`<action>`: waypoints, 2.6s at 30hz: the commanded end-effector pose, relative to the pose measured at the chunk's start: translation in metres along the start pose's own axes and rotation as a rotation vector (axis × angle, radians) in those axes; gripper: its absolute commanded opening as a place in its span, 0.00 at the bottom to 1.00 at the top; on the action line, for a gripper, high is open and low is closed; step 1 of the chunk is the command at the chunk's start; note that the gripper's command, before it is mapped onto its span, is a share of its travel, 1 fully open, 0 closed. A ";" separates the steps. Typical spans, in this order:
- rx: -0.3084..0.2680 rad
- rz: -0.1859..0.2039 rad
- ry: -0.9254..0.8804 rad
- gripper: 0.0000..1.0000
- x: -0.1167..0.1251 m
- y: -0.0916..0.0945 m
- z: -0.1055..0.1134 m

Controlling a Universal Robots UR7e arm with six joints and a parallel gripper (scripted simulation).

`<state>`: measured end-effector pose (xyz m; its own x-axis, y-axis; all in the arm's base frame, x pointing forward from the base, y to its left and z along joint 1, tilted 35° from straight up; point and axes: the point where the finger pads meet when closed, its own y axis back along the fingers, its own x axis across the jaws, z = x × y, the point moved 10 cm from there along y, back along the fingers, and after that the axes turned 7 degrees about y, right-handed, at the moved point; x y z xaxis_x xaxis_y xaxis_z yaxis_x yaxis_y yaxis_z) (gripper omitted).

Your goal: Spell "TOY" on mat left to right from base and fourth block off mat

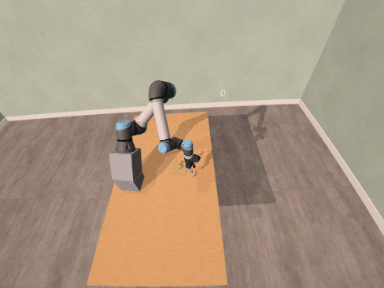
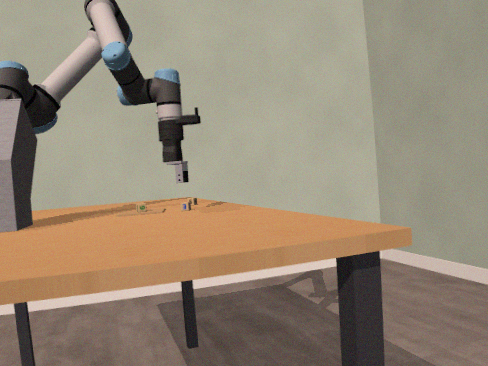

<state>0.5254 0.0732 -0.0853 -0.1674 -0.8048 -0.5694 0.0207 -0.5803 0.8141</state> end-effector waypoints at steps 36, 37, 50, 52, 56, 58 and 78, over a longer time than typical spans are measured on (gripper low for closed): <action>0.001 0.000 -0.049 1.00 0.001 0.000 -0.003; 0.001 0.000 -0.049 1.00 0.001 0.000 -0.003; 0.001 0.000 -0.049 1.00 0.001 0.000 -0.003; 0.002 0.000 -0.049 1.00 0.001 0.000 -0.003; 0.002 0.000 -0.049 1.00 0.001 -0.002 -0.003; 0.002 0.000 -0.049 1.00 0.001 -0.003 -0.003; 0.002 0.000 -0.049 1.00 0.001 -0.026 -0.003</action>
<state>0.5274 0.0847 -0.1042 -0.2157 -0.7979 -0.5629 0.0206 -0.5800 0.8143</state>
